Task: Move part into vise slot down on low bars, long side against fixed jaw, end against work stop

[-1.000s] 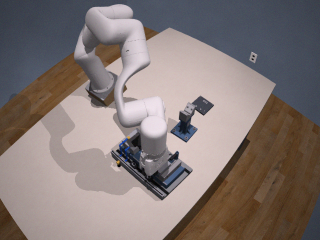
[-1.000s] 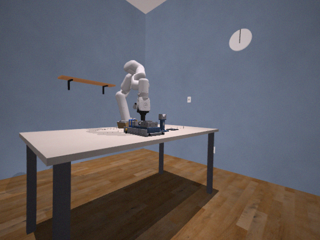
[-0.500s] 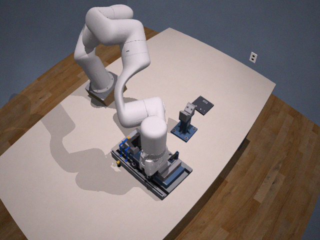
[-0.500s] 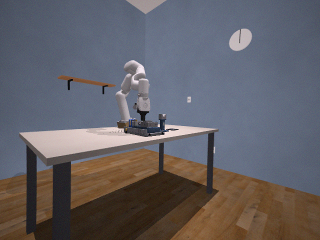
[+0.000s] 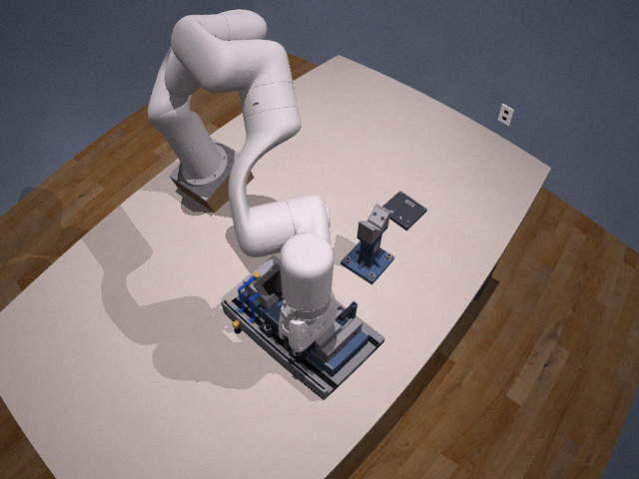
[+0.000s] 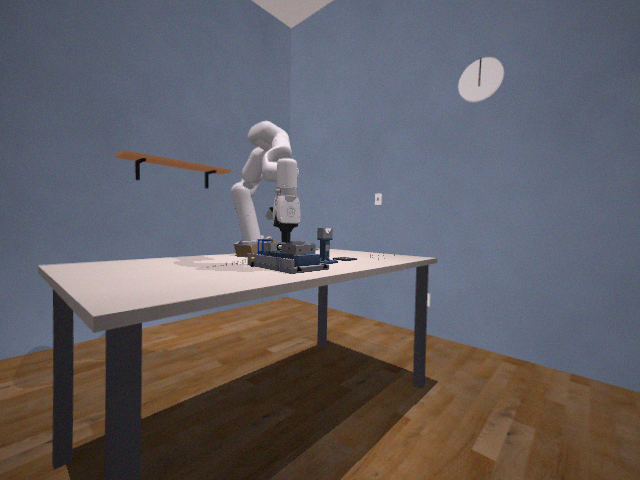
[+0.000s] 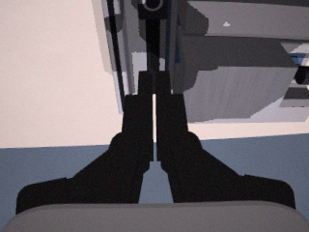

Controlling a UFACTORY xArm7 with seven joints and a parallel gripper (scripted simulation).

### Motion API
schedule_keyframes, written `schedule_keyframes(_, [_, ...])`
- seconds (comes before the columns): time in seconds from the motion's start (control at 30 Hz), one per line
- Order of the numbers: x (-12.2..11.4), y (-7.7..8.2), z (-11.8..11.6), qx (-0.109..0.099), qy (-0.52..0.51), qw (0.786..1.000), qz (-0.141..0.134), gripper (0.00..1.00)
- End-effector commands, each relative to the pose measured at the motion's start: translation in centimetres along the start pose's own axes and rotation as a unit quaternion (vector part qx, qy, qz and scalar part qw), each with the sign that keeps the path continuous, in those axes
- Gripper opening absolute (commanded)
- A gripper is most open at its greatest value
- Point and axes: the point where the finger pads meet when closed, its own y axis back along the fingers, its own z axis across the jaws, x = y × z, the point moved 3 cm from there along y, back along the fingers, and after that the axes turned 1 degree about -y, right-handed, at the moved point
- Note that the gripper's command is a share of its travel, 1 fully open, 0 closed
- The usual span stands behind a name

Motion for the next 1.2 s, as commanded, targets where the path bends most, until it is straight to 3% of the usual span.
schedule_keyframes(0.0, [-0.13, 0.03, -0.03, 0.000, 0.000, 1.000, -0.002, 0.00])
schedule_keyframes(1.17, [-0.13, -0.29, -0.03, 0.000, 0.000, 1.000, -0.002, 0.00])
